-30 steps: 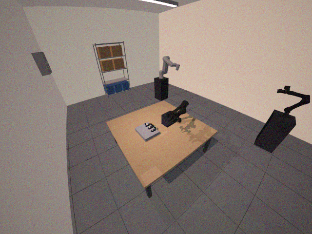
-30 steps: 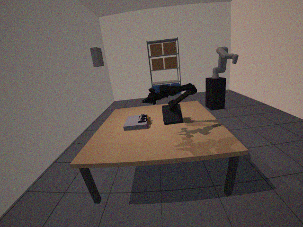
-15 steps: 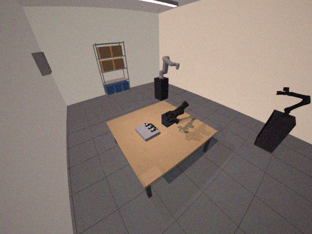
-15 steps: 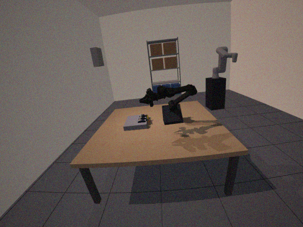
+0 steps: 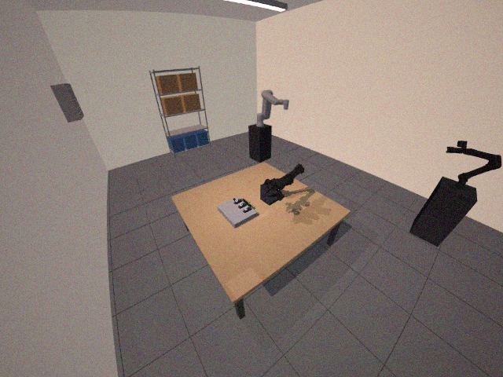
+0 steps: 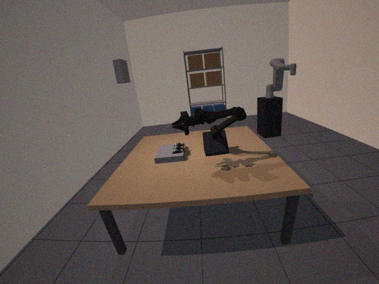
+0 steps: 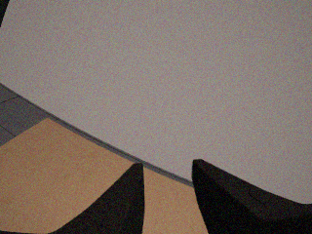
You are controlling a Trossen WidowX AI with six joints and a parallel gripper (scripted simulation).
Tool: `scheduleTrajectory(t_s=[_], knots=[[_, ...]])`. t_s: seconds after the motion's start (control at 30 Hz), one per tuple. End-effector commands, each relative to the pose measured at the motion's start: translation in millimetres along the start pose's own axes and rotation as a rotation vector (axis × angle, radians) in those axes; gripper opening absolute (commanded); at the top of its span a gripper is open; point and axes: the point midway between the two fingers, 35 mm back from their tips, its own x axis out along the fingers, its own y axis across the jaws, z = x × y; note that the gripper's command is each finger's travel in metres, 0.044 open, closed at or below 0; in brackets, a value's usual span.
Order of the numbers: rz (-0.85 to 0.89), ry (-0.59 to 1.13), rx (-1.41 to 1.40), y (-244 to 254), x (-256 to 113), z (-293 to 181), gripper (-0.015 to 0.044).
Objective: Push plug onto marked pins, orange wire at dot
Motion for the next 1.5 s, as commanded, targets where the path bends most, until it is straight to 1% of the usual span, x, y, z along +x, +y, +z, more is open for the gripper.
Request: scheduleTrajectory(t_s=[0.0, 0.53, 1.07, 1.47], knots=[[-0.008, -0.01, -0.07, -6, 4, -4, 0.0115], [-0.057, -0.062, -0.347, -32, 15, -12, 0.0115], [-0.12, 0.263, -0.148, -74, 67, -67, 0.0115], [-0.206, 0.508, 0.072, -114, 93, -116, 0.0115]])
